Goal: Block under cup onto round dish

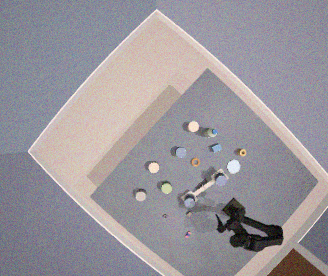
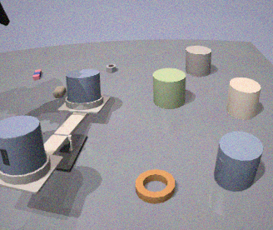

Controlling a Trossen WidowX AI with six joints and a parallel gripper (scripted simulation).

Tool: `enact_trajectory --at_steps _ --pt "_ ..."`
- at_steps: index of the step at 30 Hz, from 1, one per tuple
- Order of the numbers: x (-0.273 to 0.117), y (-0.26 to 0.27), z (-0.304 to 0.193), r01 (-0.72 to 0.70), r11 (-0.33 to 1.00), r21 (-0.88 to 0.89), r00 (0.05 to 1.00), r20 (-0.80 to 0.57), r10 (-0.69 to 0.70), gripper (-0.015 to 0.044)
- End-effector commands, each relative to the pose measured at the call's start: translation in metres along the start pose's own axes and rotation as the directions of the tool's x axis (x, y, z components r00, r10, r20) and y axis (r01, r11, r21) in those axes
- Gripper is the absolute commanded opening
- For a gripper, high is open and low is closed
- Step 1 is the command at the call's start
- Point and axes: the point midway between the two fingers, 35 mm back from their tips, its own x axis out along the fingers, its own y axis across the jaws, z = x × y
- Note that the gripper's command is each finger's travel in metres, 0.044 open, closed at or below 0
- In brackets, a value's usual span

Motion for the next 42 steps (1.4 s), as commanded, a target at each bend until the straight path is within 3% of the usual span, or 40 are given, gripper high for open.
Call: enact_trajectory --at_steps 1,11,23,42 --pt "0.003 0.008 0.003 -0.01 0.996 -0.091 0.999 -0.045 0.006 0.044" --pt "0.023 0.038 0.015 -0.087 0.919 -0.386 0.985 -0.174 0.021 0.044" --pt "0.056 0.074 0.025 -0.257 0.711 -0.655 0.942 -0.333 0.034 0.044" --pt "0.122 0.12 0.023 -0.59 0.22 -0.777 0.8 -0.6 0.025 0.044"
